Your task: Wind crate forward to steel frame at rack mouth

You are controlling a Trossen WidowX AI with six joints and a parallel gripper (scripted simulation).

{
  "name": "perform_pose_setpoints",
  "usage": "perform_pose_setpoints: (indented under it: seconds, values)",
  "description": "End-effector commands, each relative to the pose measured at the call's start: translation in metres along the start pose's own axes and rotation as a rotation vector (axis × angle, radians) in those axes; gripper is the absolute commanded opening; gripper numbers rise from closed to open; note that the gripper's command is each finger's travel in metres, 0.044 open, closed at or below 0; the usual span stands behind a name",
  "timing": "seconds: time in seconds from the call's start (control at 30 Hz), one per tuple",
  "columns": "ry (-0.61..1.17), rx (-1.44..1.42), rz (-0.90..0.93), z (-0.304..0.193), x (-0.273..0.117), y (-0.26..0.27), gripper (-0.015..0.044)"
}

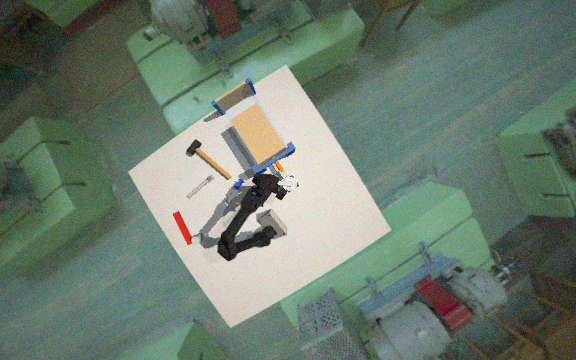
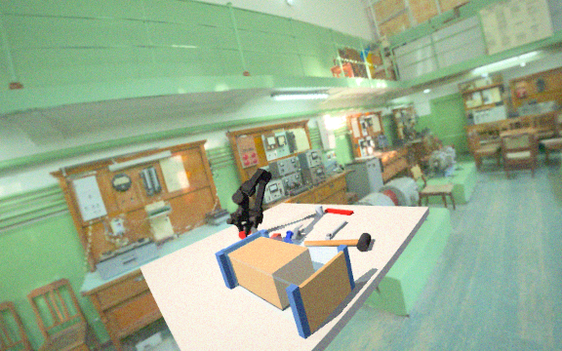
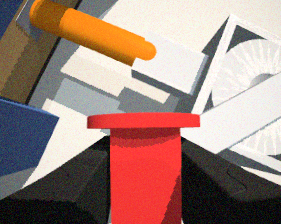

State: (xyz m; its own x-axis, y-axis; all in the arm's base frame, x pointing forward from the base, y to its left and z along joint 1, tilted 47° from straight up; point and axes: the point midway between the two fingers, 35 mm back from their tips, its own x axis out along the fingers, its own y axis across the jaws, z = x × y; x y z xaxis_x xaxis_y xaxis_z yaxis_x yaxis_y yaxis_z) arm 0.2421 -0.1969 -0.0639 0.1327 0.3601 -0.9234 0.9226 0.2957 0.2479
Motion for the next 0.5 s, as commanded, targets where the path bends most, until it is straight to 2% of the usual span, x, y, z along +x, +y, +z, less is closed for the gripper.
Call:
perform_pose_setpoints:
  seconds: [0.0,0.47]
  values:
    - [0.026,0.008,-0.011,-0.013,-0.002,-0.007,0.0000]
    - [0.027,0.008,-0.011,-0.023,-0.007,-0.017,0.0000]
